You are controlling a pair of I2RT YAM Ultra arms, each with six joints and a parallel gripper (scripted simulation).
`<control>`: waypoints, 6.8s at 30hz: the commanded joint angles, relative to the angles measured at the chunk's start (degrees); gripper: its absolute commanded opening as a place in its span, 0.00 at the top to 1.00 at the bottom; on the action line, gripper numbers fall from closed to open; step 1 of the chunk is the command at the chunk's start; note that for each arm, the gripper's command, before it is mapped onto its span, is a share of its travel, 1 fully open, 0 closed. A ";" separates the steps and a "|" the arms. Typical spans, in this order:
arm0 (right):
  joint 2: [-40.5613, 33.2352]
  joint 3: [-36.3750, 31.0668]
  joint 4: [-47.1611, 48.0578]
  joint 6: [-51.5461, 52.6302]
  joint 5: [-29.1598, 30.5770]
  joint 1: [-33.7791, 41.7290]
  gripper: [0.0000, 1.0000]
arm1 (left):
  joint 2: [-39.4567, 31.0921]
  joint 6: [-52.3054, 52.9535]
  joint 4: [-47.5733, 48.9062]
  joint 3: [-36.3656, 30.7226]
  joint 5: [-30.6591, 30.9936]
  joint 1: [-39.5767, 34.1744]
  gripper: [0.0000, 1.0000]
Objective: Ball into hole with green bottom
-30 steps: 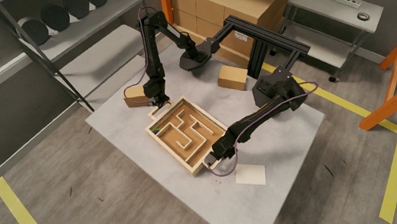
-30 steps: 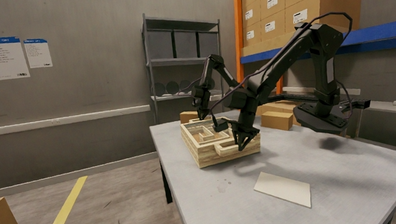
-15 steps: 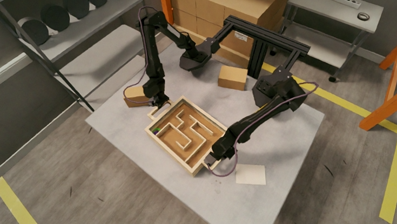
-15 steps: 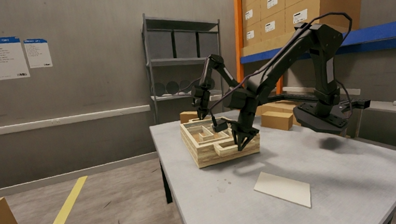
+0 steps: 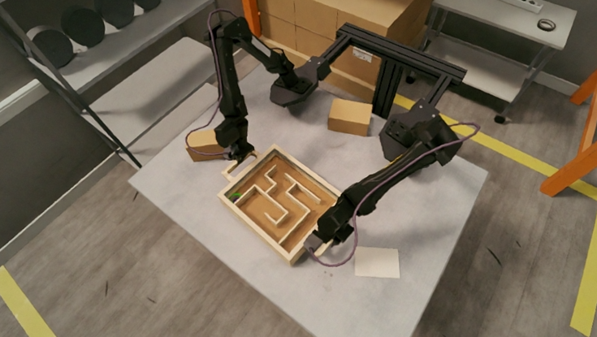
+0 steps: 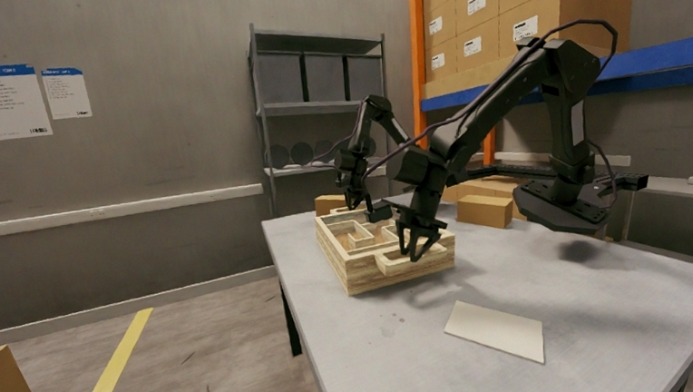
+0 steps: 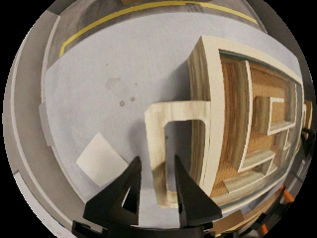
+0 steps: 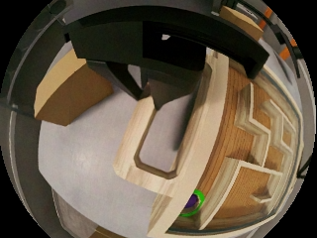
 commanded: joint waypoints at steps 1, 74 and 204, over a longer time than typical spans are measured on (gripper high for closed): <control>-2.21 3.51 3.21 -0.44 1.03 1.36 1.00 | -0.11 0.28 0.25 1.69 -0.19 -1.06 0.62; -11.40 3.63 -8.94 5.28 2.89 5.96 0.62 | -8.60 -3.81 -9.97 -0.83 -1.82 -4.67 0.62; -54.43 -0.84 17.67 -12.16 -27.44 -22.11 0.62 | -60.23 -1.24 20.52 -17.10 22.92 17.04 0.62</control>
